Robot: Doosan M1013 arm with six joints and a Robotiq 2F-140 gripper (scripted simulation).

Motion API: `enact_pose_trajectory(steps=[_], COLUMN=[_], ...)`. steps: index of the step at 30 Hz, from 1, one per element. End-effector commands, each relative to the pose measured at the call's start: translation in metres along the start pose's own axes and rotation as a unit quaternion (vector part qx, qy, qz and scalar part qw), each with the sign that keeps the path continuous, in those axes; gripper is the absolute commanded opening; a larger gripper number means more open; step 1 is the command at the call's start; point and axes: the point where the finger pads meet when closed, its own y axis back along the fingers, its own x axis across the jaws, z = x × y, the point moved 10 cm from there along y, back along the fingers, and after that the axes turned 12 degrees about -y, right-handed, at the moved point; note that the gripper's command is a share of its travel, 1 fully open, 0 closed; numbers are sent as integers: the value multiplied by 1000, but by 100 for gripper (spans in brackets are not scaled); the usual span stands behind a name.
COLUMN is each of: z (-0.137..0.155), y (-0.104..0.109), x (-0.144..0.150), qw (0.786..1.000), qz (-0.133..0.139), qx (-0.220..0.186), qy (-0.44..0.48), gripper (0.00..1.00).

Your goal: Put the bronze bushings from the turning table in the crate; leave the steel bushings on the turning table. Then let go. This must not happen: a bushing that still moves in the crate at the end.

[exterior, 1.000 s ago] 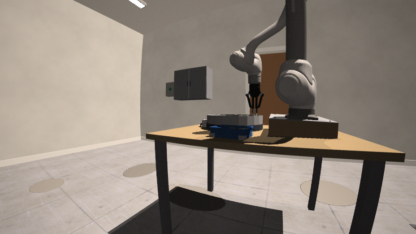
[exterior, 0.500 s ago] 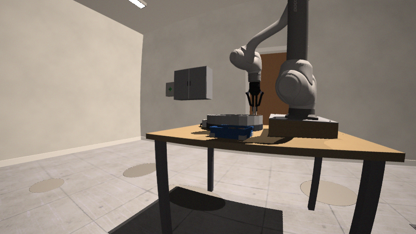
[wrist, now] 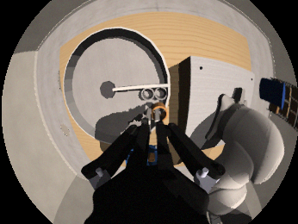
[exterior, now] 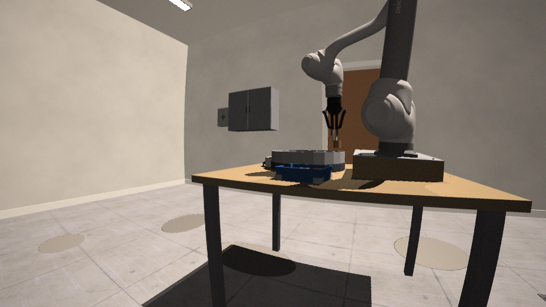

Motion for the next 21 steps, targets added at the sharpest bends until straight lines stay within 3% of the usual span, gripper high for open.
enact_pose_trajectory(steps=[1,21], z=[0,0], y=[7,11], x=[0,0], qw=[1000,1000], qz=[0,0], qx=[0,0], qy=[0,0], gripper=[0,0])
